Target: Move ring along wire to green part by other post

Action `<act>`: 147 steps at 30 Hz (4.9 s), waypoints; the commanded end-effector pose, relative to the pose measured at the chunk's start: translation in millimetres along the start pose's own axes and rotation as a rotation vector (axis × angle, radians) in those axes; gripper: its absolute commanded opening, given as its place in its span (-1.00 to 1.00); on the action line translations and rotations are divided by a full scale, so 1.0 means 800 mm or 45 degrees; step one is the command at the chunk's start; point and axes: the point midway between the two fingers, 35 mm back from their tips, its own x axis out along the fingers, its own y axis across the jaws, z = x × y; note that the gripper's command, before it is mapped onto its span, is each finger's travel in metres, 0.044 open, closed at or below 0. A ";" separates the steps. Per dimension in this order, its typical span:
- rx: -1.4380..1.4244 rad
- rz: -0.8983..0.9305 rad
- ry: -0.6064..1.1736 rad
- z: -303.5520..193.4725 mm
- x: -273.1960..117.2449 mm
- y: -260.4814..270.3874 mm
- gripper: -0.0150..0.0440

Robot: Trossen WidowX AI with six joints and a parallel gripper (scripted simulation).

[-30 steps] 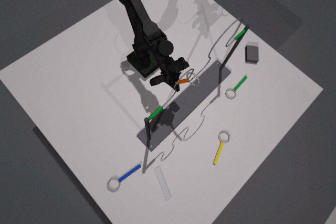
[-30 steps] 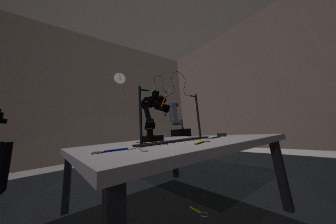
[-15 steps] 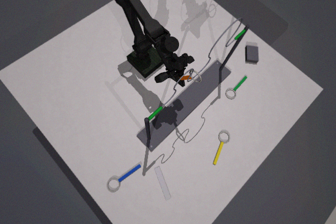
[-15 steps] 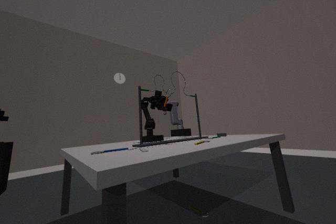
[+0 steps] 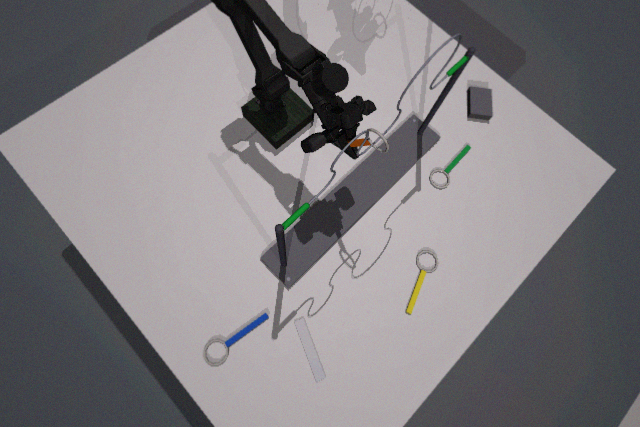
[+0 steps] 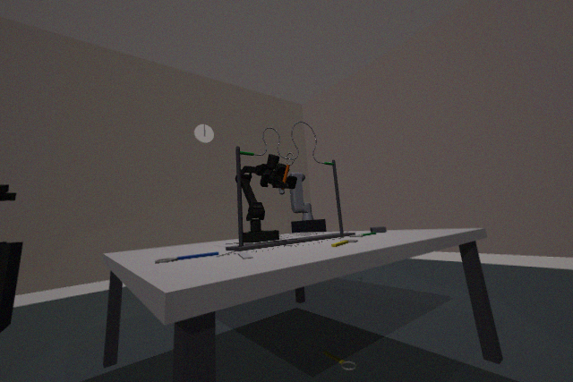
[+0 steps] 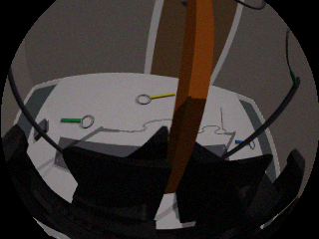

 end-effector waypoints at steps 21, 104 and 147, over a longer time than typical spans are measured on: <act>0.268 0.141 0.031 0.004 -0.010 0.060 -1.00; 2.310 1.299 0.276 0.253 -0.163 0.156 -1.00; 1.917 1.078 0.229 0.254 -0.163 0.151 -1.00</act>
